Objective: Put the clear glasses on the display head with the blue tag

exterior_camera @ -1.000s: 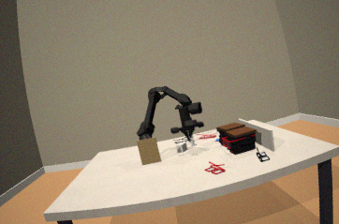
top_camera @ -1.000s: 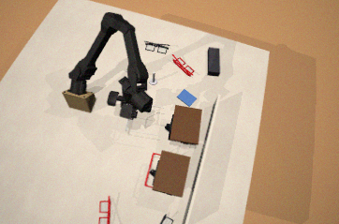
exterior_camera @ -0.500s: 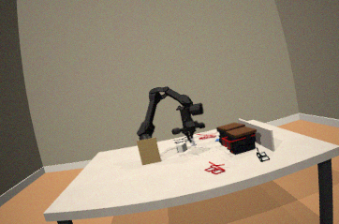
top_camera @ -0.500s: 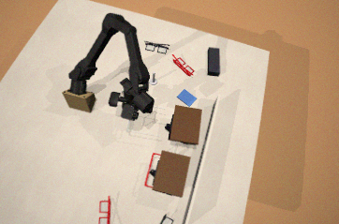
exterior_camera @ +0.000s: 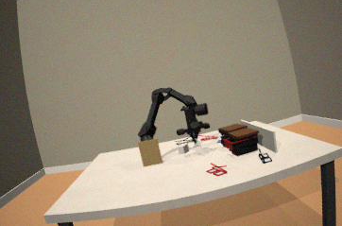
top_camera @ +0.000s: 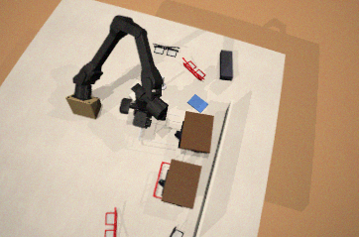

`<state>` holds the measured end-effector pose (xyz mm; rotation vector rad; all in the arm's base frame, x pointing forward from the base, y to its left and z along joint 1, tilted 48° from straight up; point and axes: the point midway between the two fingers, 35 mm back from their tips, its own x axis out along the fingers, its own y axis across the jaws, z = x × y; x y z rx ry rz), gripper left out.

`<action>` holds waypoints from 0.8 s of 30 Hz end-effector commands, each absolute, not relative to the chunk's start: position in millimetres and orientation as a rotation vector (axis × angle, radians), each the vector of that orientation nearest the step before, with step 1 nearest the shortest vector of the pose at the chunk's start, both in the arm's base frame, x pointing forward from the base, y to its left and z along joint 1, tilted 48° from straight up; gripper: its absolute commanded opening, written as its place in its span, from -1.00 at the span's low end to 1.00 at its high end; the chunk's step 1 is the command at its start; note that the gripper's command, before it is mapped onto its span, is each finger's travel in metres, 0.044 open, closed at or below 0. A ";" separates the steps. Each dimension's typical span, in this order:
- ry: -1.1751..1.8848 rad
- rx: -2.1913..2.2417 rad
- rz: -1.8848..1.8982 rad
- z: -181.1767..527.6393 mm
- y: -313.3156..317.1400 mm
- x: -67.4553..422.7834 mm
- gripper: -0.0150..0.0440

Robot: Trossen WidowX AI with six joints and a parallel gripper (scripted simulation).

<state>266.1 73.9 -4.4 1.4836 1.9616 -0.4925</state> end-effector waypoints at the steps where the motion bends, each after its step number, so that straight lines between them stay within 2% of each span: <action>1: 1.958 1.492 -0.492 -3.0 75.8 273.7 -0.49; 24: 1.958 1.493 -0.490 -0.7 84.8 301.9 -0.49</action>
